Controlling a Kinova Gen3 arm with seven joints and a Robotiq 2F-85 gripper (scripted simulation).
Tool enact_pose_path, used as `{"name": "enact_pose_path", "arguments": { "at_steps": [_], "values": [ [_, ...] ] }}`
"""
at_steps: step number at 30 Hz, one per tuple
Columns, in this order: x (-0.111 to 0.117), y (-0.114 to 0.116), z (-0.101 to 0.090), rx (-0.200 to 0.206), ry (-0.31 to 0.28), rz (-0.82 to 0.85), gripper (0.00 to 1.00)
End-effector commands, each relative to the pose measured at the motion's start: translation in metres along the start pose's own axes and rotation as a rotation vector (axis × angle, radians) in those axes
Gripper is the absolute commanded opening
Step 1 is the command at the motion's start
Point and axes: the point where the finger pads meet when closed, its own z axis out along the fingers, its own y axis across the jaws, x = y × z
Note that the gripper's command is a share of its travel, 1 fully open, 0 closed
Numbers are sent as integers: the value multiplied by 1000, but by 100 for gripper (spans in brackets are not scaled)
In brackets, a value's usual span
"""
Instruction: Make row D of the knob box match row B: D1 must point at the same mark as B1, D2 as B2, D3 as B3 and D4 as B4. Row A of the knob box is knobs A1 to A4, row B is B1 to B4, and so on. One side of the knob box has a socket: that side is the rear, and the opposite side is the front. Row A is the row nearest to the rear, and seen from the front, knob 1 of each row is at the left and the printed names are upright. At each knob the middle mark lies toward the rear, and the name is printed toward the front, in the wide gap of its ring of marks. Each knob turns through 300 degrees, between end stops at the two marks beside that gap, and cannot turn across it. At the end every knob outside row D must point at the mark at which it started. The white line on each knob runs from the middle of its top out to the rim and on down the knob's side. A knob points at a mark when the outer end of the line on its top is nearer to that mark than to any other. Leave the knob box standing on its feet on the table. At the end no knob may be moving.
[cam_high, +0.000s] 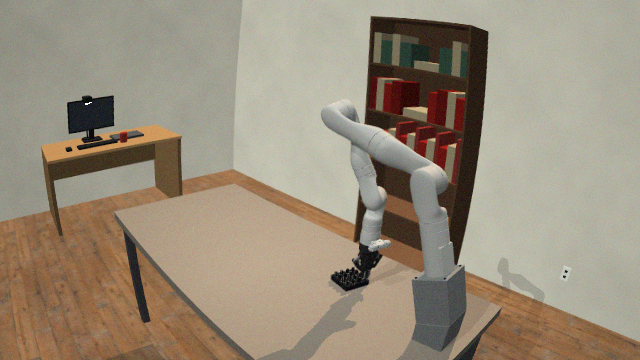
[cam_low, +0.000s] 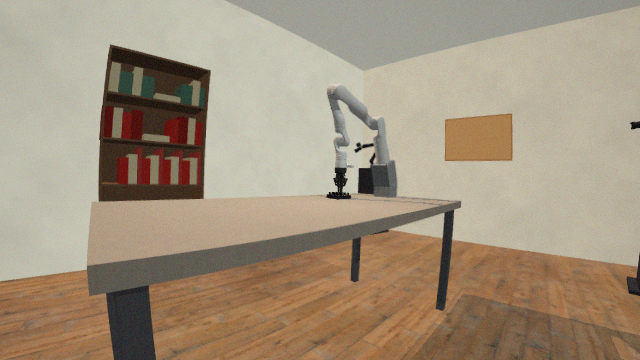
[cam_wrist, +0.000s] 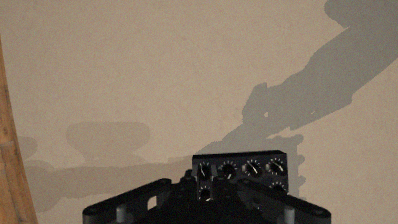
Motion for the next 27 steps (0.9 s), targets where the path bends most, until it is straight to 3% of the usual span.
{"name": "enact_pose_path", "arguments": {
  "at_steps": [1,11,12,27],
  "values": [
    [3,0,0,-1,5,-11,8],
    [3,0,0,-1,5,-11,8],
    [3,0,0,-1,5,-11,19],
    [3,0,0,-1,5,-11,19]
  ]
}}
